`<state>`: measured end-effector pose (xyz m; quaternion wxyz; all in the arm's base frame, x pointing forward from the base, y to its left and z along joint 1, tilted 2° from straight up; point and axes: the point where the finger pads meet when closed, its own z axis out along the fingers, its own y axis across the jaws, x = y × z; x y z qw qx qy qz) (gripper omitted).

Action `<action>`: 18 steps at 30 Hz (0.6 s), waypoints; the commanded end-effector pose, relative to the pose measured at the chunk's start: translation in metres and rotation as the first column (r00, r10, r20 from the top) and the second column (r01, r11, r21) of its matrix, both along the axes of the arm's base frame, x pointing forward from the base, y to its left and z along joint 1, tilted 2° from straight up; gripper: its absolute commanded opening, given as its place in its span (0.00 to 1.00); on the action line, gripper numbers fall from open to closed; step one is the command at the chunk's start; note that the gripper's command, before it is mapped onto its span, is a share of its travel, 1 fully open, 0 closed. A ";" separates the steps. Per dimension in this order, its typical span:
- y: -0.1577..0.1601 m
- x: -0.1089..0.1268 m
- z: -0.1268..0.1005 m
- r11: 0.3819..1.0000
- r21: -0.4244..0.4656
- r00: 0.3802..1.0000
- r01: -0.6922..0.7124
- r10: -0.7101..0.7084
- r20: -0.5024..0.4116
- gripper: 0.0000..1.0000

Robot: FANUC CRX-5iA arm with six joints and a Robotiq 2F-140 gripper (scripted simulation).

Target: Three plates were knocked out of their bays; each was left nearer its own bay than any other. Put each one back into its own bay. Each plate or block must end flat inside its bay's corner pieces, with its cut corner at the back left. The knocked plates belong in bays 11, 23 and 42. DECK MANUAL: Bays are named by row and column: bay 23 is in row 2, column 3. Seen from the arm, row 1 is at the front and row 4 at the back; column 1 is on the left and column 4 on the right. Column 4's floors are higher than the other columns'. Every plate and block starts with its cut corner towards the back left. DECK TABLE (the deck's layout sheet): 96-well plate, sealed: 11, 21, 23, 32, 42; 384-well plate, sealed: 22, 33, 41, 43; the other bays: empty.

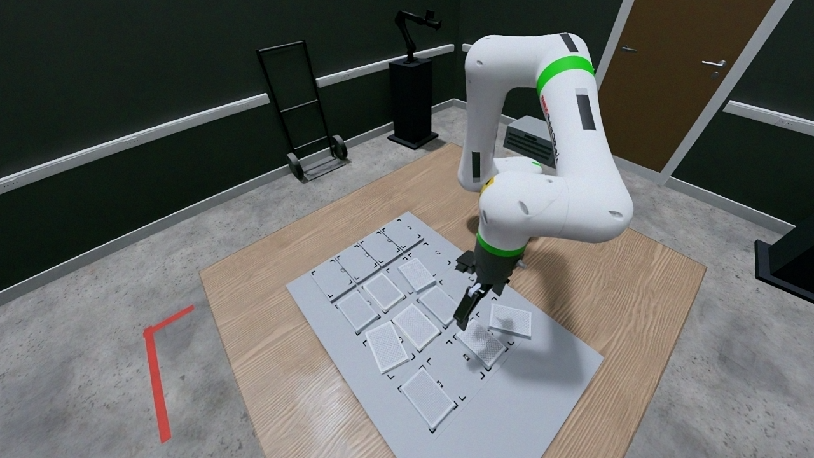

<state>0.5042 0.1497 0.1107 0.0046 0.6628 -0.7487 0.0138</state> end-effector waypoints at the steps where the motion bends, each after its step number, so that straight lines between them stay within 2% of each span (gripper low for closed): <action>1: 0.000 0.001 0.001 1.000 0.000 1.000 0.000 0.000 0.002 1.00; 18: -0.050 0.025 0.003 1.000 0.000 1.000 0.000 0.000 0.002 1.00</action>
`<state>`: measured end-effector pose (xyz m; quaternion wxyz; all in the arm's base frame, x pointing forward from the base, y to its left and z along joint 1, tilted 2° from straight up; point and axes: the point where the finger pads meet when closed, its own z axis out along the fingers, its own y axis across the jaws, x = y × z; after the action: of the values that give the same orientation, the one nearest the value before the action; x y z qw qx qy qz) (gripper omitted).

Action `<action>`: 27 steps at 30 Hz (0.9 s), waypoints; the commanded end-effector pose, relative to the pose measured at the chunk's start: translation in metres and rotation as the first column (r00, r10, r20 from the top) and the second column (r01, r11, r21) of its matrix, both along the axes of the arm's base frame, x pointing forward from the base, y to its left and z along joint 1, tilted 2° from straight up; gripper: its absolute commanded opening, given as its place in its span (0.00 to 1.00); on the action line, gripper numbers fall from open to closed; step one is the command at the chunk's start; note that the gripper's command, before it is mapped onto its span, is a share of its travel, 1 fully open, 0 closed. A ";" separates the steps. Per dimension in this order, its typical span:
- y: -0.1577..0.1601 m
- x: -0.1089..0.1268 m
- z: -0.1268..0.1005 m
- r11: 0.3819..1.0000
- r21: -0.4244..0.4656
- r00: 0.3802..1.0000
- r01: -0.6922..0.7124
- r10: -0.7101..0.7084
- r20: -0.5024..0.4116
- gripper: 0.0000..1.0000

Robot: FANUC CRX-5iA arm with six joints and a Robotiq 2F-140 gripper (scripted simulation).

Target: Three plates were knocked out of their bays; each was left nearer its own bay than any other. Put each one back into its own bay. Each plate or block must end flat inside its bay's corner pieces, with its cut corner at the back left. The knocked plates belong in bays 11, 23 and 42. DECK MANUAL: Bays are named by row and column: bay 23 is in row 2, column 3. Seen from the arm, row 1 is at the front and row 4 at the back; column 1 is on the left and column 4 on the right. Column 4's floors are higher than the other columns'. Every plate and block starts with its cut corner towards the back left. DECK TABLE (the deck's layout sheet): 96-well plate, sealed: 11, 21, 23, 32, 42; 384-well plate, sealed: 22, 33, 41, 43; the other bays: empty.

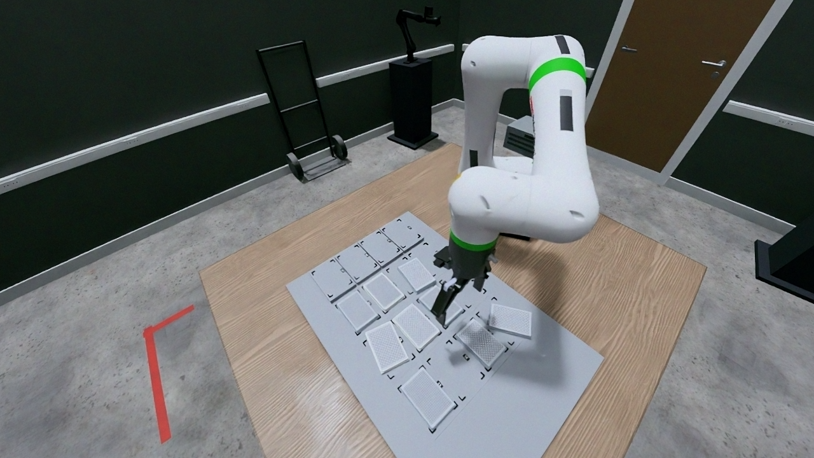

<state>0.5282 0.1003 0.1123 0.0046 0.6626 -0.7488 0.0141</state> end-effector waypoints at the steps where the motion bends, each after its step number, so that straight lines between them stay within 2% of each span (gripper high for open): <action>1: -0.004 0.003 0.001 1.000 0.001 1.000 -0.001 0.001 0.001 1.00; 27: -0.091 0.045 0.004 1.000 0.000 1.000 -0.001 0.001 0.002 1.00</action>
<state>0.5691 0.0171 0.1150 0.0045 0.6627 -0.7487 0.0140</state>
